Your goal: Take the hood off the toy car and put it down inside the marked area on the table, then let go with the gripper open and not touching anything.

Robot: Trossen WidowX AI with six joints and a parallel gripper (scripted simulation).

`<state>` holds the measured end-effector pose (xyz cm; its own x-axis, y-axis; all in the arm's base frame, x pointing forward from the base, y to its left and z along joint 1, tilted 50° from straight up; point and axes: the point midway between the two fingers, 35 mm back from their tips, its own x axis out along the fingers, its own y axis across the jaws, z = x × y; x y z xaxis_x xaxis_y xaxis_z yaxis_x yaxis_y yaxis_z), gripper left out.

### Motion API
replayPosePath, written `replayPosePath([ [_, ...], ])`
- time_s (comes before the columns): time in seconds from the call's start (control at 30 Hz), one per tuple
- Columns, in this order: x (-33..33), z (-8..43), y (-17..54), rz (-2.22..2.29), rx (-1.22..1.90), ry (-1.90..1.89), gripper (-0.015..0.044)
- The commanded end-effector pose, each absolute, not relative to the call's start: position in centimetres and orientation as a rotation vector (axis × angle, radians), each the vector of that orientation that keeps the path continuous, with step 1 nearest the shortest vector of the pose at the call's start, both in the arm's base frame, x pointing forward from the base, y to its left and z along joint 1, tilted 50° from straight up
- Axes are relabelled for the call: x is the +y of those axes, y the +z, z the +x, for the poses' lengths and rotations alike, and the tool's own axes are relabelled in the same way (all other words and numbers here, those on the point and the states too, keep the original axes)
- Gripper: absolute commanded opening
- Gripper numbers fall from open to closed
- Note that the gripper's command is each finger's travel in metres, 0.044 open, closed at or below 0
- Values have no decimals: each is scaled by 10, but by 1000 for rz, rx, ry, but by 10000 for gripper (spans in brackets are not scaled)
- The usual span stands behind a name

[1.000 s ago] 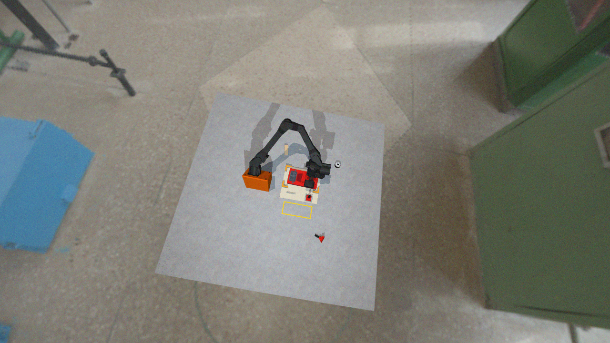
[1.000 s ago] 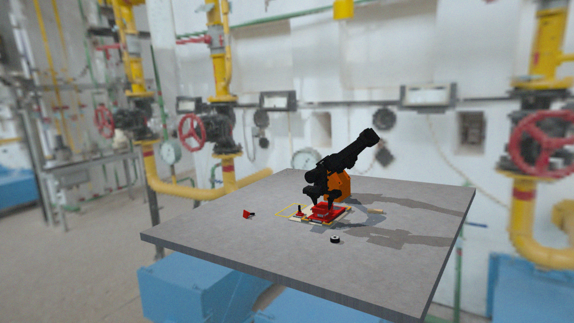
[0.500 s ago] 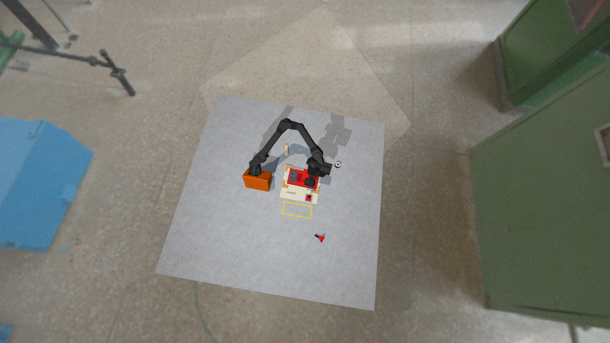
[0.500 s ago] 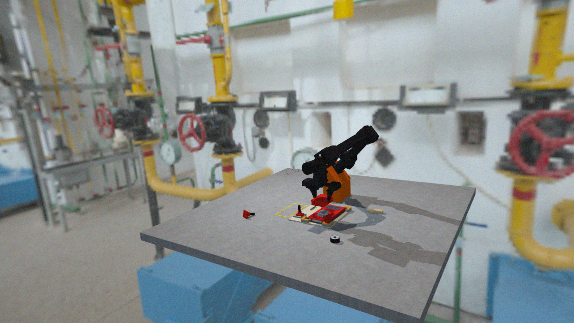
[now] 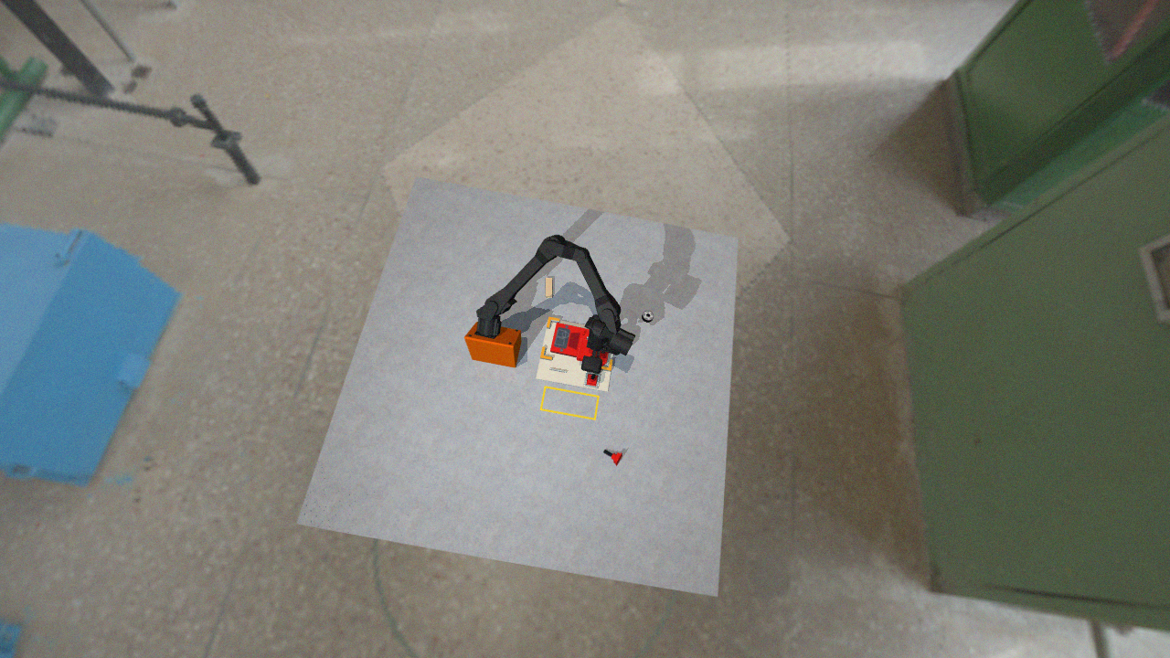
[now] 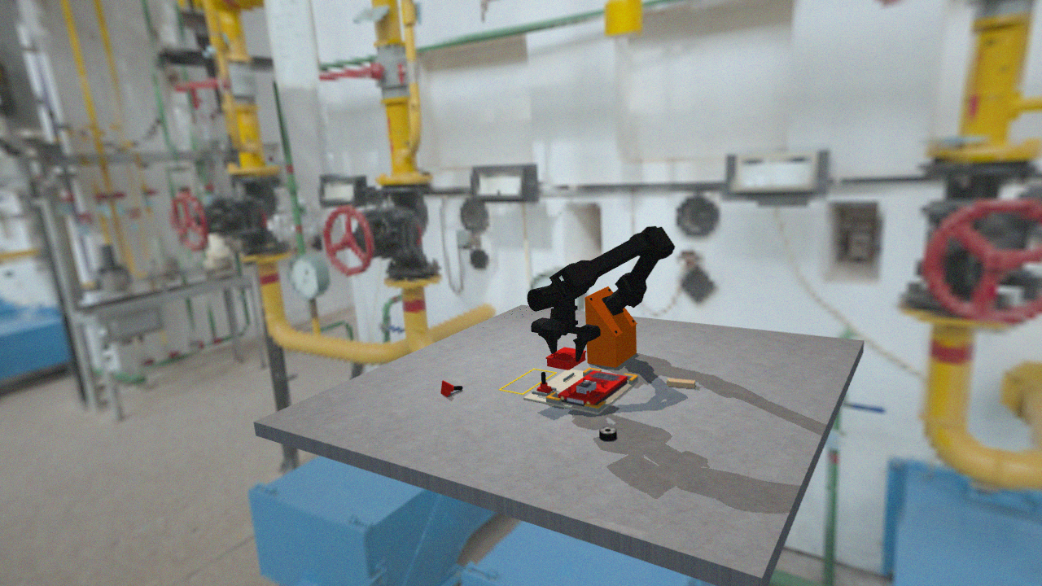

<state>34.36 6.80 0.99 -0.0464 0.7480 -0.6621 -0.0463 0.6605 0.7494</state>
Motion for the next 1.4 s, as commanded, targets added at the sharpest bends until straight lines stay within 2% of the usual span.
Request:
replayPosePath([
  [0.0,51,347,-6,604,1484,708,0],
  [0.83,-41,316,-105,603,1478,725,0],
  [1.37,-37,314,-113,603,1477,725,0],
])
